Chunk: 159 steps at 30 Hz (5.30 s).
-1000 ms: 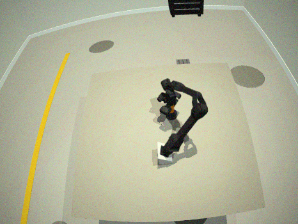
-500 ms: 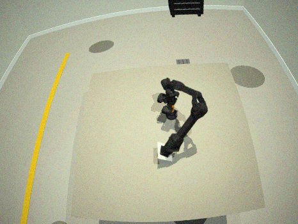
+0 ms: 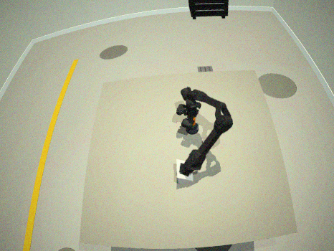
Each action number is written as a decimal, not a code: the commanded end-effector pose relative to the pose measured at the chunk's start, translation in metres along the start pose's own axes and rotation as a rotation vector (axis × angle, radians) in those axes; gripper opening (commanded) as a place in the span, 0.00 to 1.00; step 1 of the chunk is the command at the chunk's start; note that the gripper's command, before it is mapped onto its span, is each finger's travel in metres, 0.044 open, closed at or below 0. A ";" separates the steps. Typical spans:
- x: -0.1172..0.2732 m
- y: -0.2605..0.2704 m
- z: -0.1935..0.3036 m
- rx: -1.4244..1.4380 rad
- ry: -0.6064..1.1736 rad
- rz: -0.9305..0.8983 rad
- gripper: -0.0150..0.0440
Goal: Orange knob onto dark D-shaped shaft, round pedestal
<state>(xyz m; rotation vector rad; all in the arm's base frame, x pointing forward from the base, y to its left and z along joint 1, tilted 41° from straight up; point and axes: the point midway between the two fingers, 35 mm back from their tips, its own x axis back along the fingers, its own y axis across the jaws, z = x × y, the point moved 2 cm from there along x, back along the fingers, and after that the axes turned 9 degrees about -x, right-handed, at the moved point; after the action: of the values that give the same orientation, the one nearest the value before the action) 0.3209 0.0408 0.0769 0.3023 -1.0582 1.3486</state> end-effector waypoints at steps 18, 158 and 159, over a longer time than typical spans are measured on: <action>-0.002 0.006 0.001 0.003 -0.003 0.004 0.25; 0.000 0.001 -0.001 0.631 -0.002 0.005 0.25; 0.000 0.001 -0.001 0.631 -0.002 0.005 0.25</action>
<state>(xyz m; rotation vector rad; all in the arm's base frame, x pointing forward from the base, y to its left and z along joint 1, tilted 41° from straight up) 0.3212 0.0409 0.0769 0.7618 -0.6096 1.6592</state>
